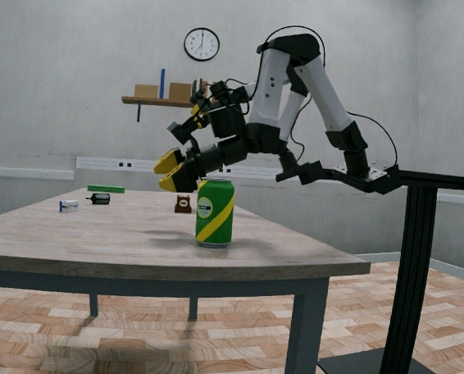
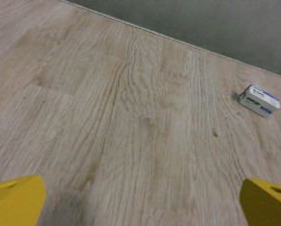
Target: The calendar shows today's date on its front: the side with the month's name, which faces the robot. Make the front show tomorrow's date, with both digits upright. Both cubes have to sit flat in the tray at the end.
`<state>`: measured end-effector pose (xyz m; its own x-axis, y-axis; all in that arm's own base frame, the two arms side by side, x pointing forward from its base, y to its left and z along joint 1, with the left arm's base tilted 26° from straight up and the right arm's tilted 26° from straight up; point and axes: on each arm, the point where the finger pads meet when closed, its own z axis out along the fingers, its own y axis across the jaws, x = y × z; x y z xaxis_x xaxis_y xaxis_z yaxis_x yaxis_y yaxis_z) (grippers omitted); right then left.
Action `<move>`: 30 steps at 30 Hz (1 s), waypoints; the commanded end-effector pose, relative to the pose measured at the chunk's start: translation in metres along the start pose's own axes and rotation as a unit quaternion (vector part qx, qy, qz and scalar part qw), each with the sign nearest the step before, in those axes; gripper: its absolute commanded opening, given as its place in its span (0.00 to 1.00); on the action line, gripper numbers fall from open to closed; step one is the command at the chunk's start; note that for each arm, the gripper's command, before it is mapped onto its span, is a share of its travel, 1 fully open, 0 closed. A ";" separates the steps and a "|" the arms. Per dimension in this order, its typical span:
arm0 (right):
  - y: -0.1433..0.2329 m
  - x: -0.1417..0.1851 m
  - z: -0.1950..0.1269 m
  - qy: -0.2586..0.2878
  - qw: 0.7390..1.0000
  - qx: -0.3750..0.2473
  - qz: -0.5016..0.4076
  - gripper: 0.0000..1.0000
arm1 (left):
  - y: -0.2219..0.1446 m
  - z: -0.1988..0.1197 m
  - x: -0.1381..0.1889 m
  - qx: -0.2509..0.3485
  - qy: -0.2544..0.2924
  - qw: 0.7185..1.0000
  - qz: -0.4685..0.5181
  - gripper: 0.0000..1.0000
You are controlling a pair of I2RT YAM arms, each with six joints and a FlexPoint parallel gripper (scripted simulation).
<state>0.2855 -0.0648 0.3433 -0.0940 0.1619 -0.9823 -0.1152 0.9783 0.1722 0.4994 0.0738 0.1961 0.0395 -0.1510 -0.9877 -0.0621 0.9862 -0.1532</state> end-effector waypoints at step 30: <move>0.052 0.098 0.026 -0.047 0.990 0.121 -0.057 1.00 | -0.248 -0.115 -0.003 0.161 0.241 0.943 0.166 1.00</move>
<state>0.2925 0.0147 0.2491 -0.0929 0.0710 -0.9931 -0.0415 0.9963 0.0751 0.4237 -0.1692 0.2195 -0.3157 0.1422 -0.9381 0.3131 0.9489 0.0385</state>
